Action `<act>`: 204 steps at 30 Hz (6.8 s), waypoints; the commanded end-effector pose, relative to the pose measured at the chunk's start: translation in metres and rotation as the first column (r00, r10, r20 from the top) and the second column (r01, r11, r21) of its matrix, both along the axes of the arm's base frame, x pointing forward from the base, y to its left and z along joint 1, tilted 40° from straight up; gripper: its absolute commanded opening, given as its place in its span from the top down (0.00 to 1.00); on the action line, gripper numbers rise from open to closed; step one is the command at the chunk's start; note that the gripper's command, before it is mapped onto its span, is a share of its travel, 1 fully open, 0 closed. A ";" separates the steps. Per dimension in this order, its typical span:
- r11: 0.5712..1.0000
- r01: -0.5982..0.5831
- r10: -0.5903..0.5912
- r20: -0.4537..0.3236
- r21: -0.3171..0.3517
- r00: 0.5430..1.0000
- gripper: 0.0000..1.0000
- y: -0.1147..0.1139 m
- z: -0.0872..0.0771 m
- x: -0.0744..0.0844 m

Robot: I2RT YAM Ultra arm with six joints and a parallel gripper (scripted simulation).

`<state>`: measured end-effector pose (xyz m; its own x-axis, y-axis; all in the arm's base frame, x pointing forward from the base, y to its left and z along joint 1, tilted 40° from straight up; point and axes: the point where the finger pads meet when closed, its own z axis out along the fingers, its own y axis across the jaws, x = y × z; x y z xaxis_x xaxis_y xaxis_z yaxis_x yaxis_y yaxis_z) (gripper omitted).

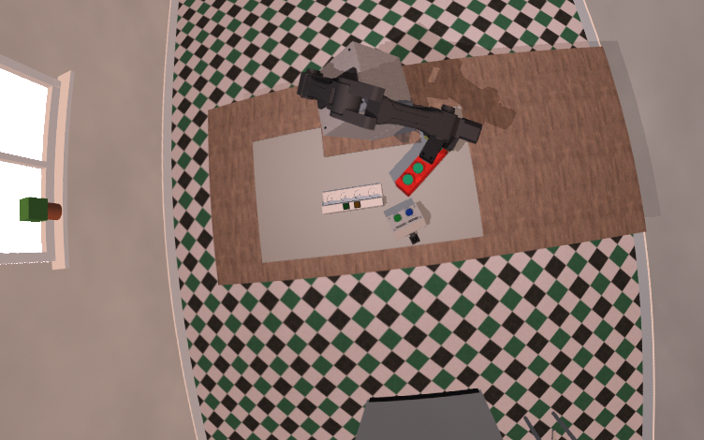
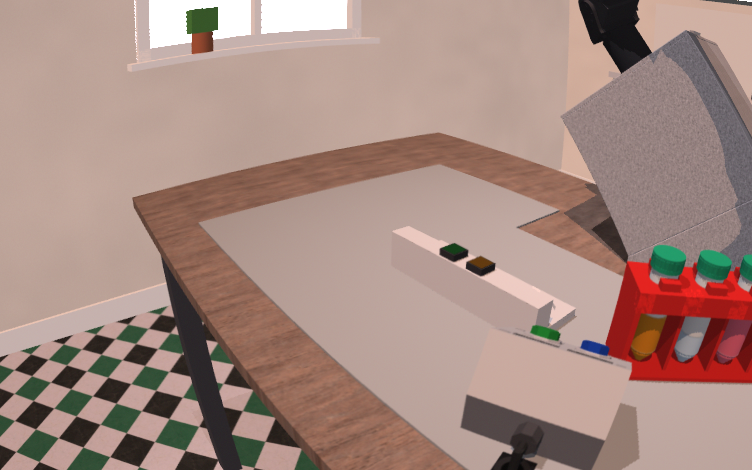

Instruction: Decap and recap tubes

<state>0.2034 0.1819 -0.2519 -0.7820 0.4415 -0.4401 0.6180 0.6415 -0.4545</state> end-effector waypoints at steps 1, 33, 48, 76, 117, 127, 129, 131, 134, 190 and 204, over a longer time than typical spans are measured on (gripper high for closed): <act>0.999 0.033 -0.033 0.024 -0.004 0.999 0.51 0.002 0.006 0.002; 0.999 0.033 -0.033 0.025 -0.005 0.999 0.51 -0.023 -0.023 0.005; 0.999 0.033 -0.033 0.025 -0.005 0.999 0.51 -0.027 -0.027 0.006; 0.987 -0.160 0.157 -0.134 -0.015 0.978 1.00 -0.028 -0.028 0.006; 0.116 -0.758 0.604 -0.651 0.642 -0.459 1.00 -0.028 -0.028 0.006; -0.069 -0.579 0.395 -0.510 0.813 -0.764 1.00 -0.027 -0.027 0.006; -0.105 -0.519 0.330 -0.463 0.848 -0.823 1.00 -0.028 -0.027 0.006; -0.136 -0.455 0.261 -0.411 0.880 -0.873 1.00 -0.027 -0.027 0.006; -0.172 -0.352 0.152 -0.328 0.920 -0.932 1.00 -0.027 -0.027 0.006; -0.032 -0.629 0.451 -0.550 0.777 -0.703 0.51 -0.027 -0.027 0.006; 0.321 -0.825 0.705 -0.699 0.466 -0.121 0.51 -0.027 -0.027 0.006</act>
<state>0.2071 0.1497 -0.2806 -0.3495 -0.7331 0.5835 -0.9342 0.2245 -0.2774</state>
